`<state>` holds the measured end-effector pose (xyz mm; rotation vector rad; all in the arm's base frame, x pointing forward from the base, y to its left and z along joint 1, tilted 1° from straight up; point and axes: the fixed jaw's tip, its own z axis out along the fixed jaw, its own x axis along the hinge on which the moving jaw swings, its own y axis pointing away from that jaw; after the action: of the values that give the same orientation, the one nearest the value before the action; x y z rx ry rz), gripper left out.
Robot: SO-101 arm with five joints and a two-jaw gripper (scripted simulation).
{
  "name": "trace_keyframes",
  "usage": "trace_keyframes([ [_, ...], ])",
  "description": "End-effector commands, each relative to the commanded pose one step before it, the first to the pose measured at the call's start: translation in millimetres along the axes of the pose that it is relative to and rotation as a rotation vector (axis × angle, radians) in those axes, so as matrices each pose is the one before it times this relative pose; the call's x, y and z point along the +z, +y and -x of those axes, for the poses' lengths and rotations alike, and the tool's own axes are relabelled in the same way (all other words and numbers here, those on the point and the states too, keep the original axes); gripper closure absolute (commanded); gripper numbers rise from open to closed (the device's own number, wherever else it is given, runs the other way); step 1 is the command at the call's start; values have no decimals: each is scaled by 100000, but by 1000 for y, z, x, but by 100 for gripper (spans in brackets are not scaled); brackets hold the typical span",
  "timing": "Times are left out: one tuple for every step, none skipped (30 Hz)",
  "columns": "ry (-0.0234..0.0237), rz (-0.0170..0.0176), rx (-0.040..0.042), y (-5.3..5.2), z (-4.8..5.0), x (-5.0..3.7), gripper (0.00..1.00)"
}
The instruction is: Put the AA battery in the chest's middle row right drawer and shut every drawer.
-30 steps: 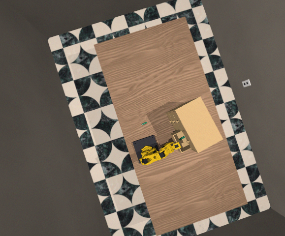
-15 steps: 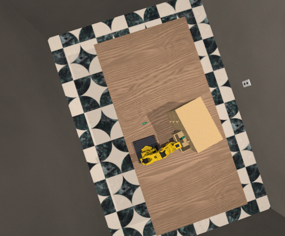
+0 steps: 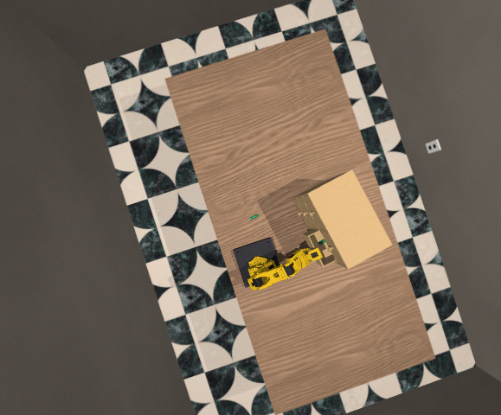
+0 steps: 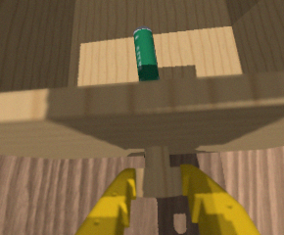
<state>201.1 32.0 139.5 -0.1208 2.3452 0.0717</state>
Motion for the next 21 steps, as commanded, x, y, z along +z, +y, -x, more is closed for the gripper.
trace_keyframes([
  [-241, -1255, -532, -2720, 4317, 4751, 100],
  [0, 16, -23, 50, 700, 768, 100],
  [1, 16, -23, 49, 693, 777, 100],
  [0, 16, -23, 50, 691, 783, 100],
  [1, 0, 0, 0, -1, 1, 100],
  [-1, 0, 0, 0, 1, -1, 100],
  [1, 0, 0, 0, -1, 1, 100],
  [0, 0, 0, 0, 0, 0, 100],
  [0, 0, 0, 0, 0, 0, 100],
  [0, 14, -20, 45, 727, 687, 100],
  [1, 14, -20, 44, 721, 696, 100],
  [0, 14, -20, 45, 719, 702, 100],
  [1, 14, -20, 44, 713, 711, 100],
  [0, 14, -20, 45, 711, 718, 100],
  [1, 14, -20, 44, 704, 727, 100],
  [0, 14, -20, 45, 702, 733, 100],
  [1, 14, -20, 45, 696, 742, 100],
  [0, 14, -20, 46, 694, 748, 100],
  [1, 14, -20, 45, 687, 757, 100],
  [0, 14, -20, 46, 685, 763, 100],
  [1, 14, -20, 45, 678, 772, 100],
])
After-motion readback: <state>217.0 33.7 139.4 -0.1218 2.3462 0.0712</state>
